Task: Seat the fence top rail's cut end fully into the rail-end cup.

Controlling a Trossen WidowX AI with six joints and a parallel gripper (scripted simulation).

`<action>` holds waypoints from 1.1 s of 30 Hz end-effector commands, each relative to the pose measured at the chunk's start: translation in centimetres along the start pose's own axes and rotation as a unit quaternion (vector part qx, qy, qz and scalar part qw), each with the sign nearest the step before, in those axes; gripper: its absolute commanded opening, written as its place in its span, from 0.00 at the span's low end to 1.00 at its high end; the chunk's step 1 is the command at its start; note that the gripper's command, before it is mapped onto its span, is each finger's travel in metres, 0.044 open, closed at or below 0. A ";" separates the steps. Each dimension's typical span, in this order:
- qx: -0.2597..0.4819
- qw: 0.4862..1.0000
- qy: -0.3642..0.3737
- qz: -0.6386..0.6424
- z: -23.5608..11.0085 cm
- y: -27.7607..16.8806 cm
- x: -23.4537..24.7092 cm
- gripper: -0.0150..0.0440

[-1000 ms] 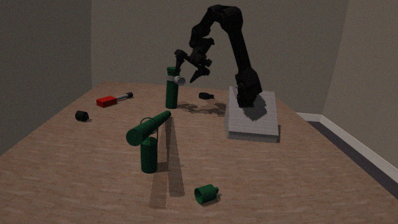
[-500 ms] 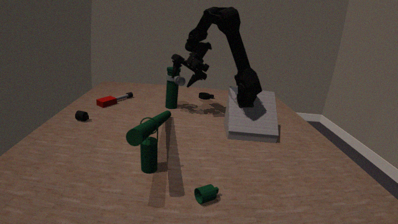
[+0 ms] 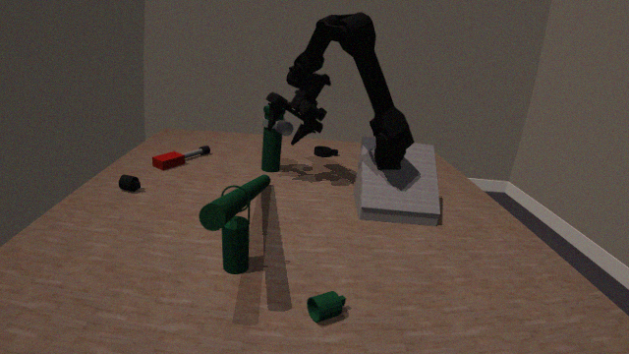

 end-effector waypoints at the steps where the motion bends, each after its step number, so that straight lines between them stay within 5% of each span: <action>1: -0.003 1.000 -0.002 0.003 0.4 0.1 0.1 0.96; 12: -0.003 1.000 -0.002 0.003 0.4 0.1 0.1 0.47; 16: -0.003 1.000 -0.002 0.003 0.4 0.1 0.1 0.42; 20: 0.002 1.000 -0.002 0.011 0.5 0.2 -0.1 0.25; 33: 0.028 0.998 -0.001 0.057 1.0 0.2 -0.9 0.25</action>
Point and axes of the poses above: the point midway between the two fingers, 35 mm back from their tips, its own z axis out along the fingers, its own x axis across the jaws, y = z × x, the point moved 2 cm from there along -z, back along the fingers, and after that the axes turned 1 degree about -z, right-handed, at the moved point
